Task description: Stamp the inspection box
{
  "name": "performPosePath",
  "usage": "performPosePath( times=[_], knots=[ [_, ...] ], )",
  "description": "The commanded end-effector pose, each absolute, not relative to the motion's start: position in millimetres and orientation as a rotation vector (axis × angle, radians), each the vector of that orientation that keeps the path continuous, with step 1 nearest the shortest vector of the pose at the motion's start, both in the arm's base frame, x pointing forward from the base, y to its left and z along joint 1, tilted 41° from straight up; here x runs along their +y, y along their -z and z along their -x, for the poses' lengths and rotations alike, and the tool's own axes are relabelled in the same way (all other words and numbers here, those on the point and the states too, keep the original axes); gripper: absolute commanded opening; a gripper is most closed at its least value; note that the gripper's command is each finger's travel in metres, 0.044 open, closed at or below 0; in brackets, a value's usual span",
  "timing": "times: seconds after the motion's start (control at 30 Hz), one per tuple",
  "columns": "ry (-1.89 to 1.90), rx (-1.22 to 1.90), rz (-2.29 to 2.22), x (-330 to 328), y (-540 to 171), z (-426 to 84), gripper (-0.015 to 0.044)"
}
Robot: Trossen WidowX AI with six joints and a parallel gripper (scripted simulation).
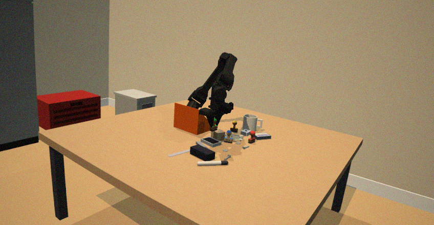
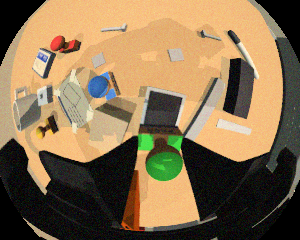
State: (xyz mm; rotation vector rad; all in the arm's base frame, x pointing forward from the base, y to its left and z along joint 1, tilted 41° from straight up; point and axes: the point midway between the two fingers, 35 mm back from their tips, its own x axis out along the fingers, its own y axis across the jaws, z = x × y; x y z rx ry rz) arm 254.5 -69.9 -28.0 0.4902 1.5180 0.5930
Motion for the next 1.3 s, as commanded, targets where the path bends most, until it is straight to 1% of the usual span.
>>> performPosePath(
  times=[0.0, 0.53, 1.03, 1.27],
  knots=[
    [-0.531, 1.540, -0.543, -59, 15, -264, 0.0000],
    [-0.267, 1.639, -0.799, -4, -32, -281, 0.0000],
    [-0.030, 1.713, -1.044, 52, -75, -279, 0.0000],
    [-0.020, 1.716, -1.055, 54, -77, -279, 0.0000]
  ],
)
